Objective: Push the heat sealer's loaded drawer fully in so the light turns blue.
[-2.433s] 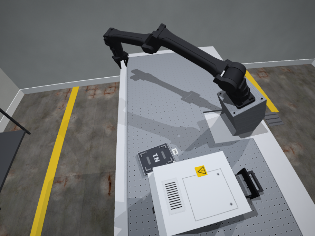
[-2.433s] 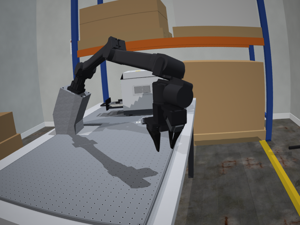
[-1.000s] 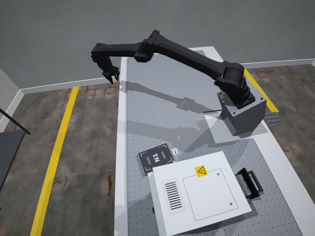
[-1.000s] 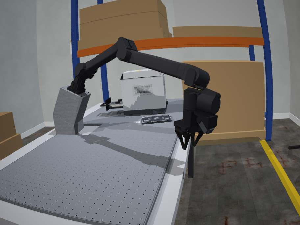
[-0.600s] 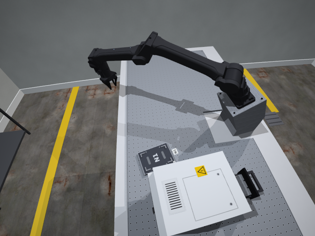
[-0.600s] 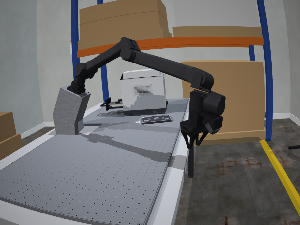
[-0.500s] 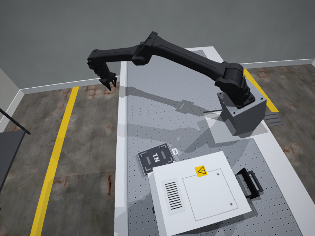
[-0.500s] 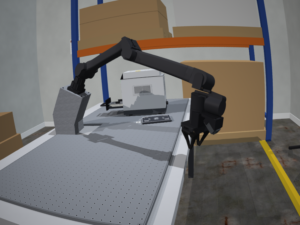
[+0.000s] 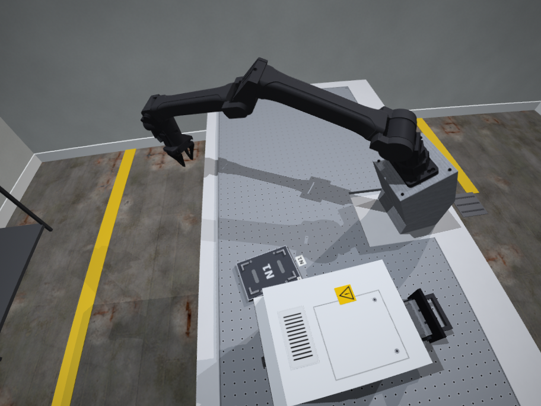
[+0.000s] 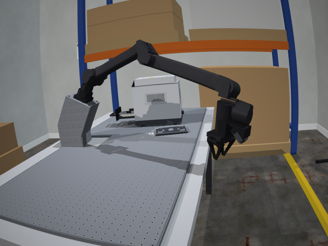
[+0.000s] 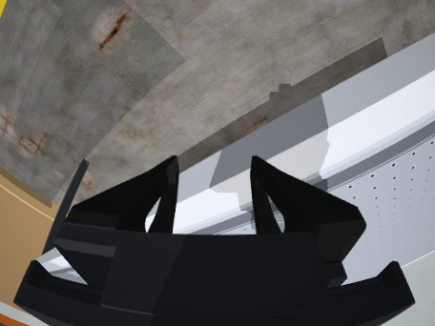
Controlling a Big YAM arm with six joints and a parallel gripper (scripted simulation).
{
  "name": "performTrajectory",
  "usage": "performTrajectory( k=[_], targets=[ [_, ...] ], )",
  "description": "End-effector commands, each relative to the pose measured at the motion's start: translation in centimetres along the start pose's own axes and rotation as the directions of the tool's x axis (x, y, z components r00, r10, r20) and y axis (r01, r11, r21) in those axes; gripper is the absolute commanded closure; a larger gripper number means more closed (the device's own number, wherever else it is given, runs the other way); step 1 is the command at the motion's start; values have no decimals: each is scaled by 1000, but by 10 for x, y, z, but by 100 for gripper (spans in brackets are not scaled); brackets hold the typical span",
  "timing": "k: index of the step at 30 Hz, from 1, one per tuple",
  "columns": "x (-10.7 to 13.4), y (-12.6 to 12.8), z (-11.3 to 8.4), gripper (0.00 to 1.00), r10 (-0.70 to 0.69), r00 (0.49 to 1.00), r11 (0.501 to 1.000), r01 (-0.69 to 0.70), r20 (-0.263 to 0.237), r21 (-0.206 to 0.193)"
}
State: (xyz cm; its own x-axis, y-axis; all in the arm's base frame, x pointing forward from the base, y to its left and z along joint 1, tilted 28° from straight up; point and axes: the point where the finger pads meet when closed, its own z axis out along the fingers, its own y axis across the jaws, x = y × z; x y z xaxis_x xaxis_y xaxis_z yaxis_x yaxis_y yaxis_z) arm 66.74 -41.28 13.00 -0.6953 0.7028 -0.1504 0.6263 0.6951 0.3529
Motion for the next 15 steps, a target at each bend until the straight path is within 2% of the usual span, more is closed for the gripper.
performTrajectory(
  k=[1,3,4,5,6,7,8,9,11,12,15],
  targets=[
    [-2,28,-27,55,-11,999,1000,11,49,-9],
    [1,36,-25,55,-11,999,1000,11,49,-9],
    [4,41,-28,55,-63,997,998,63,34,-8],
    [-4,52,-44,55,-107,992,994,108,63,-12],
    [1,46,-16,55,-122,992,992,122,21,-7],
    [-1,59,-42,55,-133,989,991,134,57,-10],
    [1,62,-41,55,-133,989,991,134,57,-10],
    [7,62,-31,55,-127,991,992,127,36,-8],
    [7,62,-31,55,-127,991,992,127,36,-8],
    [16,60,-18,55,-109,994,994,109,5,-5],
    [15,72,-15,55,-101,995,995,101,26,-8]
  ],
)
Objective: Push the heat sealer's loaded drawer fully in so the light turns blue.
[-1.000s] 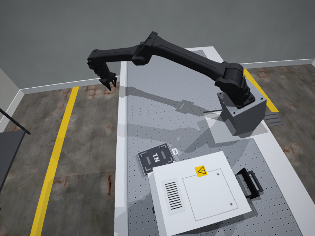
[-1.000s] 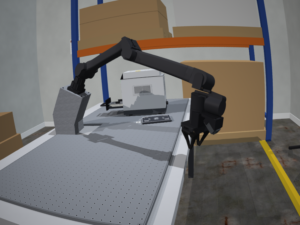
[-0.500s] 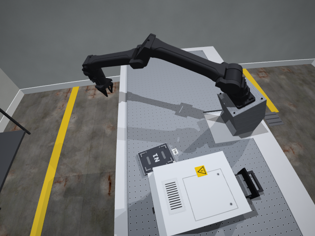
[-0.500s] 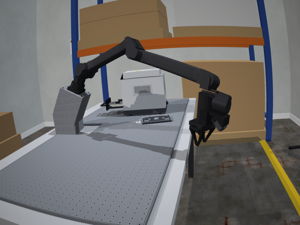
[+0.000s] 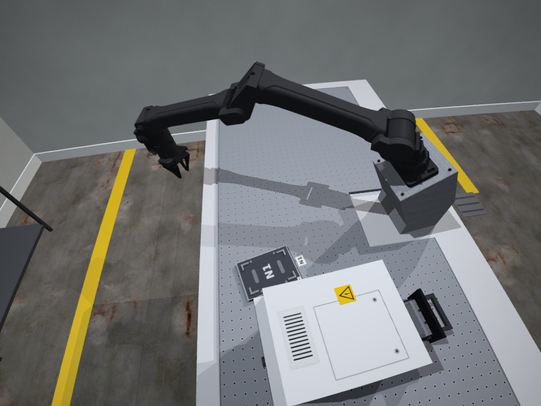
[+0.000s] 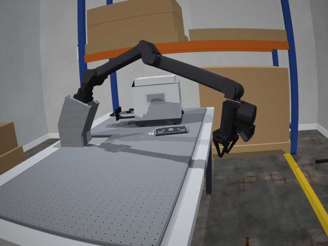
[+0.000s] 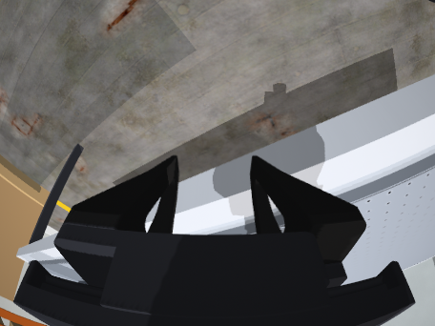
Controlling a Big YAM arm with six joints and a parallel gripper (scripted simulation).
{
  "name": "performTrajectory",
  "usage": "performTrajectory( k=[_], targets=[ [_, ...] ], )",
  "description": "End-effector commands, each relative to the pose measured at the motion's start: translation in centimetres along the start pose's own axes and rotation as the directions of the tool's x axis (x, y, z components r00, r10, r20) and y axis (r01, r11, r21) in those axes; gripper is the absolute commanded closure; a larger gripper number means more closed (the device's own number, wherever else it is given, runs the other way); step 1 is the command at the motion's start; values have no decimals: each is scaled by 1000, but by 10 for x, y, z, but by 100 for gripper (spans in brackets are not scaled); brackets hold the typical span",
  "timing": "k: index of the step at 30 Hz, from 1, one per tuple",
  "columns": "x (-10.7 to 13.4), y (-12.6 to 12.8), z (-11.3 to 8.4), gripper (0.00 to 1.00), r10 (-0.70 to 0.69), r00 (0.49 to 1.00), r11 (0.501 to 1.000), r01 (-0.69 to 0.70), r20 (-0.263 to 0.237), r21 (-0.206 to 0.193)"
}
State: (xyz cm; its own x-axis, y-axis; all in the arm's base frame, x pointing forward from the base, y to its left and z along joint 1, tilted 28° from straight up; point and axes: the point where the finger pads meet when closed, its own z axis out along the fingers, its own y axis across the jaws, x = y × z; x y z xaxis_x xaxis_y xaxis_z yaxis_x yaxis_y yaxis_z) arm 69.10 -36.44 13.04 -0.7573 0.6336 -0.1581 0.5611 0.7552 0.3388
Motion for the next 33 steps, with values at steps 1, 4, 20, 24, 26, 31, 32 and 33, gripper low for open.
performTrajectory(
  k=[1,4,20,24,26,31,32,33],
  targets=[
    [-3,27,-30,55,-11,999,1000,12,51,-7],
    [1,38,-26,55,-11,999,1000,12,51,-8],
    [19,87,-13,55,-101,994,995,102,29,-8],
    [29,101,-10,55,-151,989,989,151,7,-8],
    [21,118,-28,55,-222,974,975,223,39,-13],
    [37,119,-7,55,-208,978,978,208,-8,-9],
    [40,121,-4,55,-193,981,981,193,-11,-8],
    [38,126,-3,55,-191,982,982,191,6,-10]
  ],
)
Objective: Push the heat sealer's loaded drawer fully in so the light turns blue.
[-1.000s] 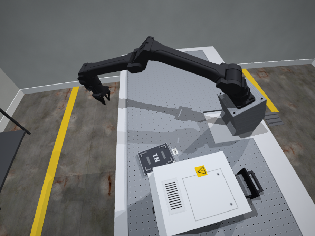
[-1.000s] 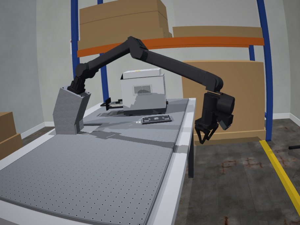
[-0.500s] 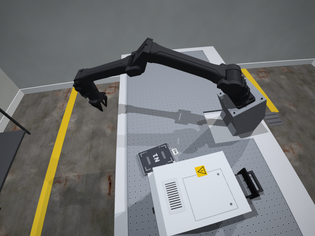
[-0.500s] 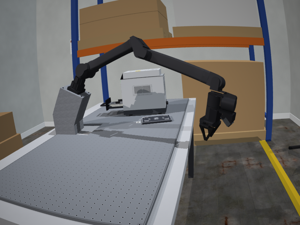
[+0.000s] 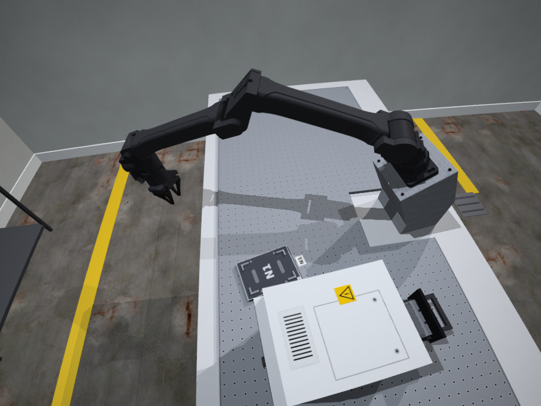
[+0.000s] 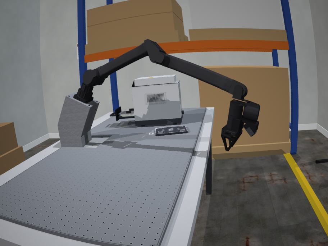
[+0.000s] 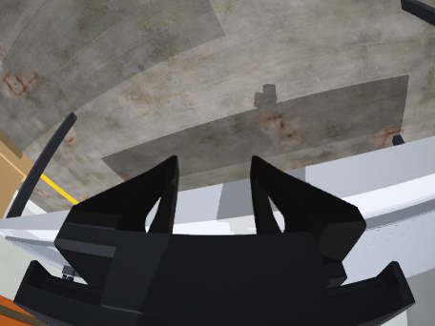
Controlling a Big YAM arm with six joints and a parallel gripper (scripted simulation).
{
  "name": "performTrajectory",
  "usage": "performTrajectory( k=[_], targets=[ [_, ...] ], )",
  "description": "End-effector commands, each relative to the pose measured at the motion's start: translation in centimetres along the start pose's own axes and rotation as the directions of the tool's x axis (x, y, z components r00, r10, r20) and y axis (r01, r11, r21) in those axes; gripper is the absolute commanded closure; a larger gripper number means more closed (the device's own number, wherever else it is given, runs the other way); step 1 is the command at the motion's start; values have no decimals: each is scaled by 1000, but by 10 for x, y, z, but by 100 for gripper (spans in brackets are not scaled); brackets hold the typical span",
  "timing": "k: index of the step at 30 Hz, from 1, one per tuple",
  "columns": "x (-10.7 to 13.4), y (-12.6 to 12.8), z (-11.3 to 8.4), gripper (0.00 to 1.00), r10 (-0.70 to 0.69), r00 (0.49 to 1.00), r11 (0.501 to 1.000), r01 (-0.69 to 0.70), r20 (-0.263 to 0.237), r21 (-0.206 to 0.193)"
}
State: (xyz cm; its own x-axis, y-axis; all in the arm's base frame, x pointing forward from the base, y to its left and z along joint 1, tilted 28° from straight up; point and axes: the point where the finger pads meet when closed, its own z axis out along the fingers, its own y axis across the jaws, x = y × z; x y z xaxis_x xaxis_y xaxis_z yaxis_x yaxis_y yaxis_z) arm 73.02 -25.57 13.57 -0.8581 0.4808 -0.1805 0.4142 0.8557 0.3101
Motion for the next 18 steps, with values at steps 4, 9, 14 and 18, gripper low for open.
performTrajectory(
  k=[4,9,14,18],
  targets=[
    [0,35,-26,55,-12,999,1000,12,47,-5],
    [7,55,-25,55,-64,997,998,65,35,-6],
    [1,72,-39,55,-133,989,991,134,57,-8],
    [15,79,-15,55,-102,994,995,102,26,-7]
  ],
)
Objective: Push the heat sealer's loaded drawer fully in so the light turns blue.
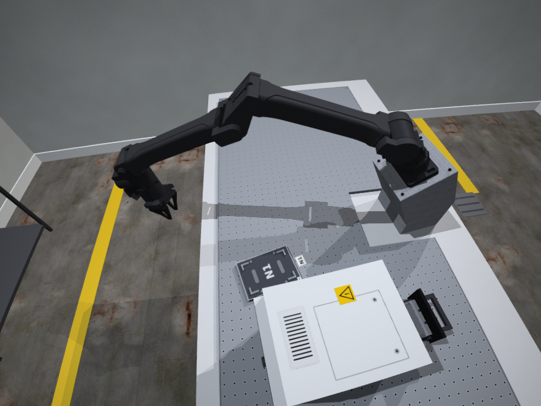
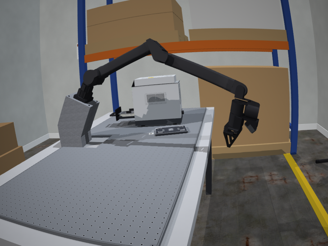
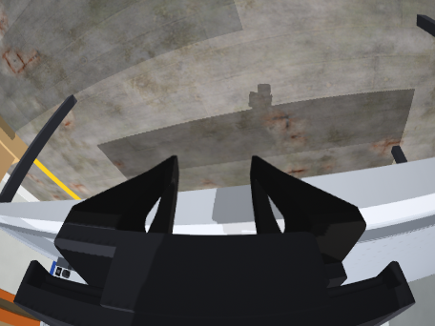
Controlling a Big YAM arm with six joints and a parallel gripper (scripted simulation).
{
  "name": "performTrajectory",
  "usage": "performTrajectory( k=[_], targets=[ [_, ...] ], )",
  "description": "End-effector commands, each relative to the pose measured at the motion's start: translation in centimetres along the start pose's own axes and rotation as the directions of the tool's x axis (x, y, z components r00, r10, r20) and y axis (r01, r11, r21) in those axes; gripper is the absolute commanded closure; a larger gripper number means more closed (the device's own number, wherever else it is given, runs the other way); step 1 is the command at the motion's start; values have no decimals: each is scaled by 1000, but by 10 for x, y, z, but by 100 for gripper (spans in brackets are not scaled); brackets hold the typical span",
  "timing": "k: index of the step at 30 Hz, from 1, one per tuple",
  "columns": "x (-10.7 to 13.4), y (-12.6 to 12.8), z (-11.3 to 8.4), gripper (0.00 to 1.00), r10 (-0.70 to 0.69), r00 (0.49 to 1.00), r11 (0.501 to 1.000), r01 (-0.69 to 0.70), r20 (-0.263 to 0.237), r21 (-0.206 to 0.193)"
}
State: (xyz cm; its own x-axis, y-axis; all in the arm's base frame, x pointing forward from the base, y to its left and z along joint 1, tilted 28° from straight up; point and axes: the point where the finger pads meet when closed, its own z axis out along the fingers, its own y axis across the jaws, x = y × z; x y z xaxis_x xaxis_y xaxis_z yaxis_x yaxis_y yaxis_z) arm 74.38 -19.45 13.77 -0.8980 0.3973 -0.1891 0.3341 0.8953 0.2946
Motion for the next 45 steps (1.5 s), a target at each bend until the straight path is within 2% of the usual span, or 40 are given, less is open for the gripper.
performTrajectory(
  k=[1,7,8,9,13,15,17,24,25,26,30,31,32,34,45],
  targets=[
    [-3,24,-29,55,-12,999,1000,12,47,-4],
    [3,47,-23,55,-11,999,1000,12,47,-6],
    [7,50,-22,55,-62,998,998,63,28,-5],
    [-3,62,-42,55,-106,992,994,107,63,-9],
    [-1,69,-40,55,-133,989,991,133,58,-8],
    [16,68,-18,55,-119,993,993,119,6,-5],
    [13,76,-17,55,-103,994,995,103,28,-7],
    [22,102,-11,55,-102,994,995,102,28,-8],
    [27,106,-10,55,-153,988,988,153,11,-10],
    [16,117,-30,55,-196,980,980,196,45,-14],
    [20,124,-27,55,-221,974,975,222,38,-13],
    [34,120,-10,55,-211,978,978,211,-5,-11],
    [37,122,-7,55,-209,978,978,209,-12,-10],
    [35,131,-5,55,-193,981,981,193,10,-12],
    [53,170,2,55,-213,977,977,213,7,-16]
  ],
)
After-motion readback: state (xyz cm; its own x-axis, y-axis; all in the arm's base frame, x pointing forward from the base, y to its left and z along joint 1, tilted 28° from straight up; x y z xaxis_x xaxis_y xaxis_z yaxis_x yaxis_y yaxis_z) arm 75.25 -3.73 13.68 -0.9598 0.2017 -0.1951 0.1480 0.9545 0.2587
